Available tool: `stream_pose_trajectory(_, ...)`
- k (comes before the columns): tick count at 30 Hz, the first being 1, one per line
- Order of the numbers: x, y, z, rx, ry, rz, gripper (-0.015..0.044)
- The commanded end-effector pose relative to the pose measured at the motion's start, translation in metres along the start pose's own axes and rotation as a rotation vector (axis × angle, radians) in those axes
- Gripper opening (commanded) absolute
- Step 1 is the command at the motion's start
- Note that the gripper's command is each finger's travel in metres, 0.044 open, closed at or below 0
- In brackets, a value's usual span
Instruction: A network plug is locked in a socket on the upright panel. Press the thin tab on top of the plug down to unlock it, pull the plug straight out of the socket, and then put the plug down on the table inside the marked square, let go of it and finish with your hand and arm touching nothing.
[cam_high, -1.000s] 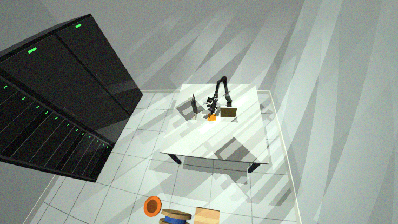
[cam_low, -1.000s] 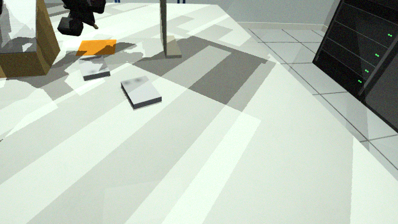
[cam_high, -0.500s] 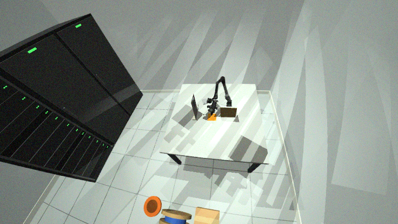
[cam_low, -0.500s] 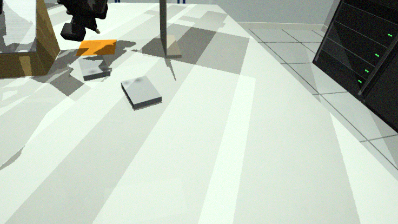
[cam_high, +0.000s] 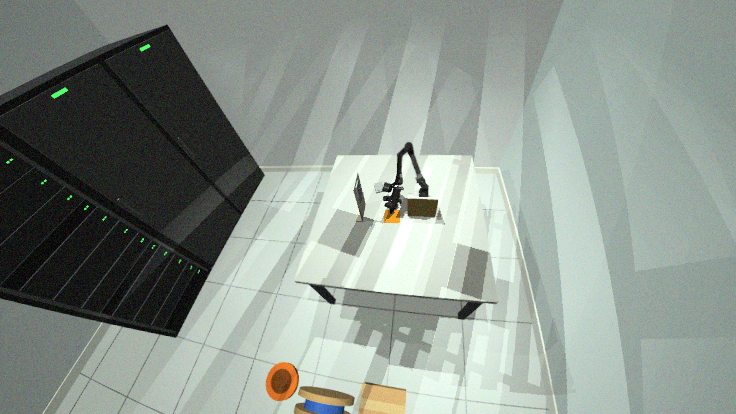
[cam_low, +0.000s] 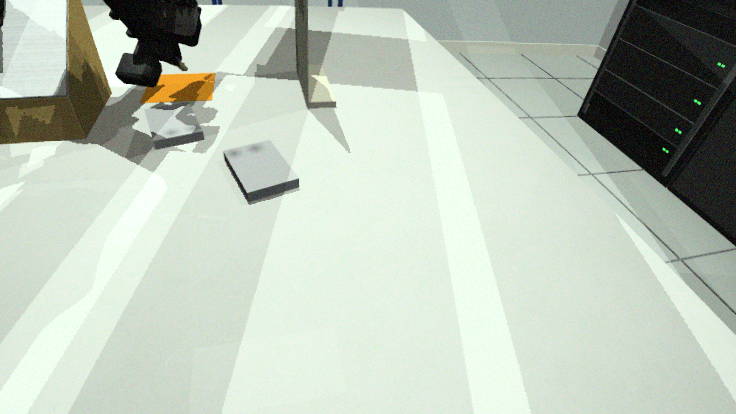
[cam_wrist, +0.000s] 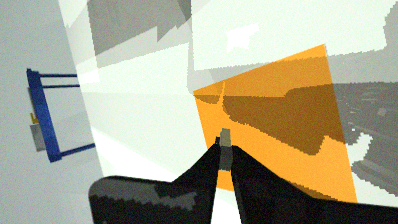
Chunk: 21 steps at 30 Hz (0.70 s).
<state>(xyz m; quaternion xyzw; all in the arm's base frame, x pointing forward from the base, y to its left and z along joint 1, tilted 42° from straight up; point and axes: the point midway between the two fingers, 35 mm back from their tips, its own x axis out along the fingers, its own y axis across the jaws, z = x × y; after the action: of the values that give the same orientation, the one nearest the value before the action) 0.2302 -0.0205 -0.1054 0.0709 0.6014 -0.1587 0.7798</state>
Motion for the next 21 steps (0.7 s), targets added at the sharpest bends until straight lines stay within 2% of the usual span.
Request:
stream_pose_trajectory(1, 0.004, -0.003, -0.001, -0.004, 0.003, 0.003, 0.0000)
stream_pose_trajectory(21, 0.019, -0.015, -0.003, -0.005, 0.002, 0.002, 0.0000)
